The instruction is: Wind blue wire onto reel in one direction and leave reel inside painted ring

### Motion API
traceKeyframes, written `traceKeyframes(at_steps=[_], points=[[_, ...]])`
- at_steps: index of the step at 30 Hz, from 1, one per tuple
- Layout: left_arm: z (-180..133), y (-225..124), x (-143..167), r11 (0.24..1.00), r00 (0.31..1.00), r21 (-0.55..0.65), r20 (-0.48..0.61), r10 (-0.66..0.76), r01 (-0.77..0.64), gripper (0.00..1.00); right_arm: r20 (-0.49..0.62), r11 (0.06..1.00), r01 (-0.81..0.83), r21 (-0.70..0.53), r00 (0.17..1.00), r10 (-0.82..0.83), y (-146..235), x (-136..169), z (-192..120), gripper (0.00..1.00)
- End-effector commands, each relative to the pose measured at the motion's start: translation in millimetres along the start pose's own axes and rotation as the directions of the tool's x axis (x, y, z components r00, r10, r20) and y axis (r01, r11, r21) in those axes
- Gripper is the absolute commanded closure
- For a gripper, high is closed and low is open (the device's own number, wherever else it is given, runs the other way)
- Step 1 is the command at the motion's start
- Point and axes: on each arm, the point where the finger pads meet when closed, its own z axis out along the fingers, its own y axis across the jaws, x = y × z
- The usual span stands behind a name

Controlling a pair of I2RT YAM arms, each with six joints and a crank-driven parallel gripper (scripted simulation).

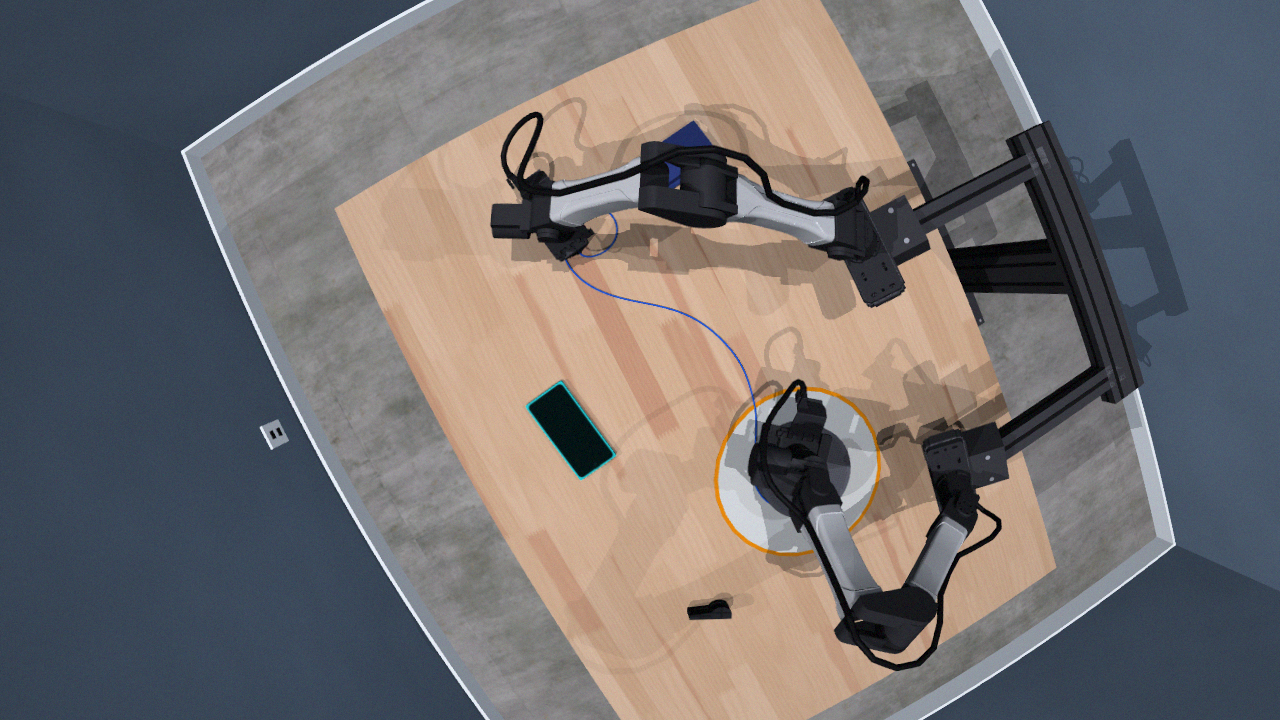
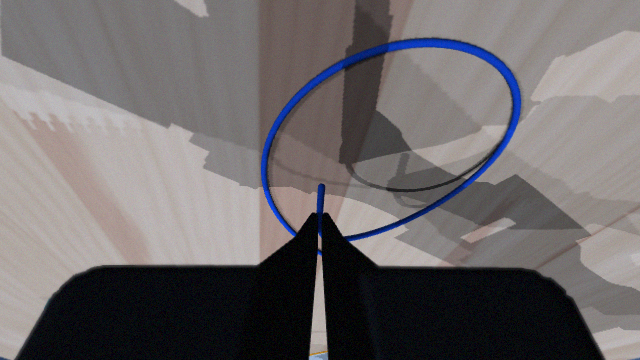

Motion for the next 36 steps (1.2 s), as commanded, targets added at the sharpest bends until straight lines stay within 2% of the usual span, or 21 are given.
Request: traceKeyframes(at_steps=[1, 13, 30, 36], points=[[19.8, 3.2, -0.1, 1.0, 1.0, -0.02, 0.004, 0.008, -0.008, 0.03, 0.026, 0.999, -0.012, -0.039, 1.0, 0.013, 10.4, -9.4, -15.3, 1.0], [12.9, 7.6, 0.0, 1.0, 1.0, -0.02, 0.004, 0.008, -0.008, 0.03, 0.026, 0.999, -0.013, -0.039, 1.0, 0.014, 8.8, -6.9, -11.0, 1.0], [12.9, 7.6, 0.0, 1.0, 1.0, -0.02, 0.004, 0.008, -0.008, 0.3, 0.026, 0.999, -0.01, -0.038, 1.0, 0.011, 8.0, -5.6, -9.3, 1.0], [20.2, 4.5, 3.9, 0.999, 0.999, -0.02, 0.005, -0.031, 0.031, 0.3, 0.026, 0.999, -0.01, -0.038, 1.0, 0.011, 8.6, -6.1, -10.0, 1.0]])
